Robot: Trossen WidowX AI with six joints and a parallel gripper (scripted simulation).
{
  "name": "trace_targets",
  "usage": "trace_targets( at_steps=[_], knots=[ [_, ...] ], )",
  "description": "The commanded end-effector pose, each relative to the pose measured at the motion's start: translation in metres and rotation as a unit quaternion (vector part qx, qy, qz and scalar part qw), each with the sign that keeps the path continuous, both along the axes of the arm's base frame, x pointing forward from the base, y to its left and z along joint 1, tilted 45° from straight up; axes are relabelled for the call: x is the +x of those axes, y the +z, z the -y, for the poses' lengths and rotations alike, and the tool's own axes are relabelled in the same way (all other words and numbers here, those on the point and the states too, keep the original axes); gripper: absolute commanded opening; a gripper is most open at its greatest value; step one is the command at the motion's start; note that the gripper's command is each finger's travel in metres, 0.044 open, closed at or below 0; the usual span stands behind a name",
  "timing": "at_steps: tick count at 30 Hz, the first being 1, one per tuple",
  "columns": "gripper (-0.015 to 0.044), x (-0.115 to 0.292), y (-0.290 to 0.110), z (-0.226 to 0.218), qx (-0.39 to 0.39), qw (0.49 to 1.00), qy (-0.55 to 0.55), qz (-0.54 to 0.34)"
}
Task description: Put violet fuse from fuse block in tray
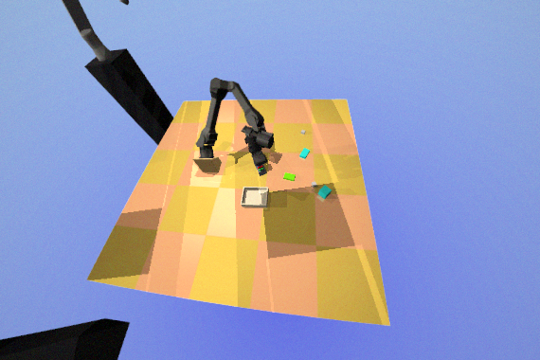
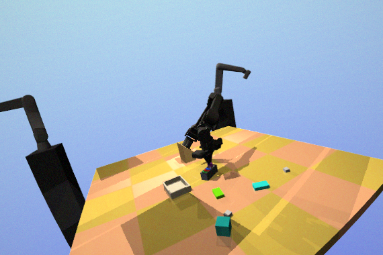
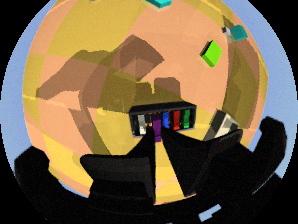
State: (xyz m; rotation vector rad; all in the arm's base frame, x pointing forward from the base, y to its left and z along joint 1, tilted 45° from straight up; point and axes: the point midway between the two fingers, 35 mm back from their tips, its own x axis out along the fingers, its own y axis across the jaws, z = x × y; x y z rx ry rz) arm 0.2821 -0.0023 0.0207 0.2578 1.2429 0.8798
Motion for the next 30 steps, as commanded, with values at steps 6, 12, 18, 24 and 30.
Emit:
trace_targets(
  at_steps=[6,12,18,24,30],
  knots=[
    [0.0,0.0,0.003,0.004,-0.002,1.0,0.002,0.002],
    [0.0,-0.001,0.006,0.006,-0.001,1.0,0.002,0.002],
    [0.0,-0.001,0.008,0.008,-0.001,1.0,0.001,0.002],
    [0.0,-0.001,0.013,0.013,-0.001,1.0,0.001,0.001],
    [0.0,-0.002,0.02,0.02,-0.002,1.0,0.001,0.001]
  ],
)
